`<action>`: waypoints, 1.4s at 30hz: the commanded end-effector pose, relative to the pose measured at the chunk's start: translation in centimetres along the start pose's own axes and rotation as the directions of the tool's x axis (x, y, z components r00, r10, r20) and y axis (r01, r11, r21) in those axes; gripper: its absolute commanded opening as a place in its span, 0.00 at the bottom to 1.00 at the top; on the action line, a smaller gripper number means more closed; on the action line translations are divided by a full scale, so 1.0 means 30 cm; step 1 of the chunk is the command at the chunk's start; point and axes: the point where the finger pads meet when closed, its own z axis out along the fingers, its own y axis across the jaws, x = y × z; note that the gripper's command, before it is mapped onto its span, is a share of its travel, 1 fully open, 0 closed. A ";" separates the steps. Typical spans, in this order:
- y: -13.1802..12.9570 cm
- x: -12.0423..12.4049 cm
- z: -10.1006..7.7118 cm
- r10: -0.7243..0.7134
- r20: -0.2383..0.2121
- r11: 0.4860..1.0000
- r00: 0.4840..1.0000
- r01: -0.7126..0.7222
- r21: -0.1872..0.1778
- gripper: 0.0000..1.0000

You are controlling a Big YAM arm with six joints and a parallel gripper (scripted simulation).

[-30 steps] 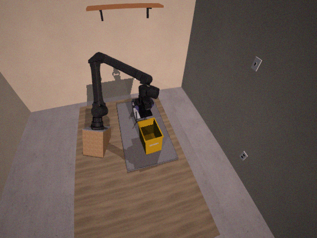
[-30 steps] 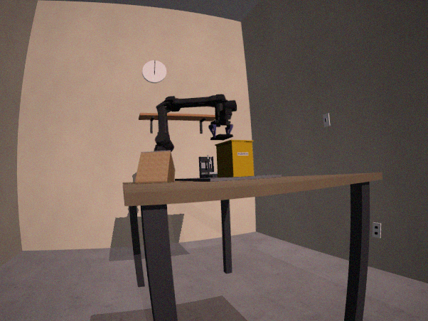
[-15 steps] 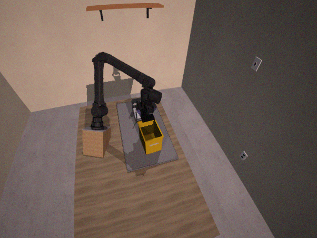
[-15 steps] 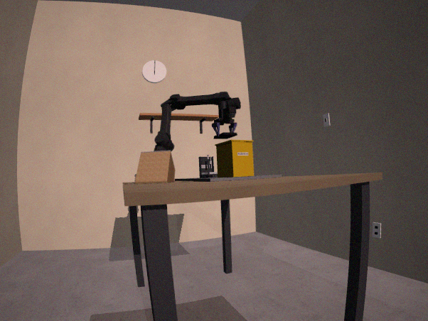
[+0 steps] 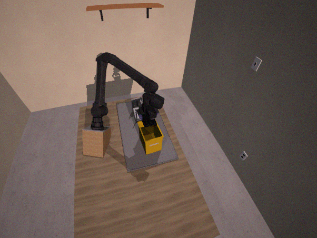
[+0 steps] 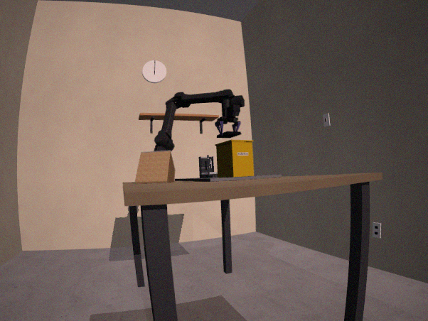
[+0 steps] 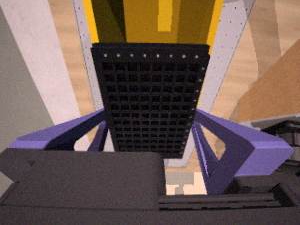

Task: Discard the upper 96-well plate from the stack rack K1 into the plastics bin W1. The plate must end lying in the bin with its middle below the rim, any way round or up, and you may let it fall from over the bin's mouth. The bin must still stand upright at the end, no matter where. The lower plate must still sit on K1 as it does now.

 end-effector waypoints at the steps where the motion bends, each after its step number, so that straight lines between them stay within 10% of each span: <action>1: 0.042 -0.086 -0.065 -0.031 0.047 0.999 0.998 0.032 -0.037 0.00; 16: 0.034 -0.240 -0.067 -0.029 0.050 0.999 0.998 0.031 -0.035 0.00; 20: 0.002 -0.177 0.001 -0.028 0.004 1.000 1.000 0.028 0.002 0.00; 23: 0.061 -0.193 -0.076 -0.055 0.052 0.998 0.997 0.057 -0.030 0.00; 42: 0.024 -0.194 -0.041 -0.021 0.027 1.000 0.999 0.021 -0.019 0.00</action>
